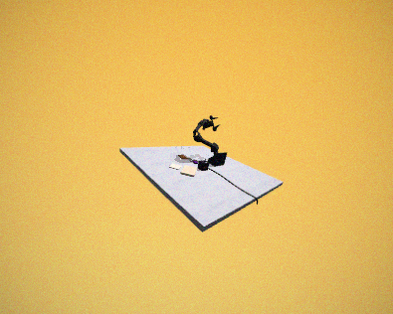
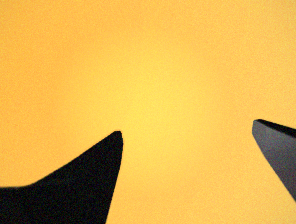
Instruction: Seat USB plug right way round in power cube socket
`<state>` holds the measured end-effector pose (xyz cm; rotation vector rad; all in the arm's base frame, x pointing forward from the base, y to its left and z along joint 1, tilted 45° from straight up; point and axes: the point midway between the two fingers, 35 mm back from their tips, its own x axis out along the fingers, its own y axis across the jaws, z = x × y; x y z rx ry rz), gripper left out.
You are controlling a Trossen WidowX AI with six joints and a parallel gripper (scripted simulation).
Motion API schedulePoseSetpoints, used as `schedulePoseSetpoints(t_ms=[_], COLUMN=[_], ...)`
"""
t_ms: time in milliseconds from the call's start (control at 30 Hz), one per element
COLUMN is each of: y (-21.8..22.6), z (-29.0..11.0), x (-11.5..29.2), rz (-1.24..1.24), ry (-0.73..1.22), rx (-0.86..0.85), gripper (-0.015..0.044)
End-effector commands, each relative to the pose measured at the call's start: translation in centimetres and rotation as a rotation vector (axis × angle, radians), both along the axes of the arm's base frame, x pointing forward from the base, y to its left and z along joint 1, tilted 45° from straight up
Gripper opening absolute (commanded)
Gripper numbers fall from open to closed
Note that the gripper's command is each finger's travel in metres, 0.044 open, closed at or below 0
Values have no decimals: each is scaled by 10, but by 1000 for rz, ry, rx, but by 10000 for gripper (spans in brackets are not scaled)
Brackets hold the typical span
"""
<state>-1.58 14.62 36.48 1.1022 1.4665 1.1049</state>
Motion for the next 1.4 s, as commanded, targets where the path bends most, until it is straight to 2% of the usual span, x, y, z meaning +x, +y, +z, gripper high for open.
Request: schedulePoseSetpoints(t_ms=[0,200,367,633,700,800,1000,1167,1367], y=[0,18,39,84,91,102,111,97,61], z=[0,-12,-29,-75,-92,-107,-150,-185,-236], x=[0,-11,-11,24,35,56,120,173,239], rz=[-5,-136,-210,-249,-238,-202,-27,139,573], ry=[-14,-401,-627,-1109,-1113,-1217,-1358,-1331,-1186], rx=[-1,-88,-213,-629,-735,-891,-1299,-1575,-1842], gripper=[426,440,440,440,440,440,440,440,440])
